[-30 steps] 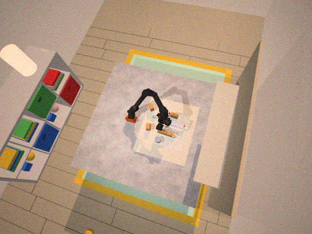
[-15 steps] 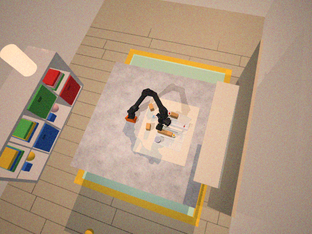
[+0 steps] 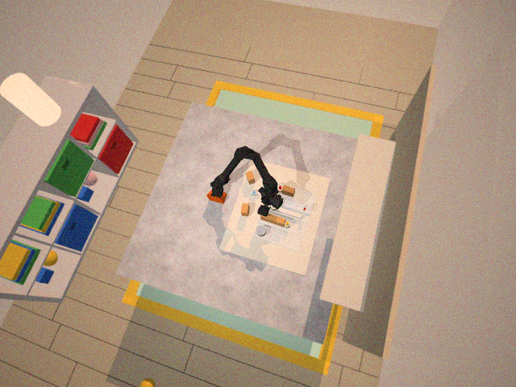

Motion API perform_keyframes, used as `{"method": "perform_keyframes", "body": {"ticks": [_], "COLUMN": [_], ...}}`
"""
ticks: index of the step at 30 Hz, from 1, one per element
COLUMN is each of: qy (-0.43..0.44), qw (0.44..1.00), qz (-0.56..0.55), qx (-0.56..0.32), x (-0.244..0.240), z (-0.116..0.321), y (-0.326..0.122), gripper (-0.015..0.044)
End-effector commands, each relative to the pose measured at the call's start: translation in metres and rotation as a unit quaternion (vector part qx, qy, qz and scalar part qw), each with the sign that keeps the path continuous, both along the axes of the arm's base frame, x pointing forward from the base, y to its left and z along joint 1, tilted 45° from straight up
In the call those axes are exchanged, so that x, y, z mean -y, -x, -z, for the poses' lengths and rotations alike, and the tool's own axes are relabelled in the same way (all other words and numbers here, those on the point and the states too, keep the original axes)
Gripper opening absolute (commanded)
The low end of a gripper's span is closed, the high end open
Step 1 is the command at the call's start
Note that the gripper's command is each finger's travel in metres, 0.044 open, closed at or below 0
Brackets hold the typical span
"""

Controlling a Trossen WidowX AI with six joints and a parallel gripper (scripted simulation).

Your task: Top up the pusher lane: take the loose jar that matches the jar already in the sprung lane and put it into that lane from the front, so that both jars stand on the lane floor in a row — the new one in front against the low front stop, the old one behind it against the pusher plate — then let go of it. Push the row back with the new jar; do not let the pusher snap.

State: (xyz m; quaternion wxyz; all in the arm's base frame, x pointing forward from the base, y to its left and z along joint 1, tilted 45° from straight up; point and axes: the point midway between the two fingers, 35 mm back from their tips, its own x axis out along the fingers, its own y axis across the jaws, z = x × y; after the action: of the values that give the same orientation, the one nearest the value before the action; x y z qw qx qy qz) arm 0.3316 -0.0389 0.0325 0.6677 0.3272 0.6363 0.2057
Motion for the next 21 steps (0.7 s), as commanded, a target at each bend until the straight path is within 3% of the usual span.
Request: {"method": "perform_keyframes", "body": {"ticks": [1,21], "qy": [0.0,0.0], "qw": [1.0,1.0], "qz": [-0.001,-0.001], "qx": [0.001,0.0], "x": [0.001,0.012], "z": [-0.001,-0.016], "y": [0.0,0.027], "gripper": [0.0283,0.0283]}}
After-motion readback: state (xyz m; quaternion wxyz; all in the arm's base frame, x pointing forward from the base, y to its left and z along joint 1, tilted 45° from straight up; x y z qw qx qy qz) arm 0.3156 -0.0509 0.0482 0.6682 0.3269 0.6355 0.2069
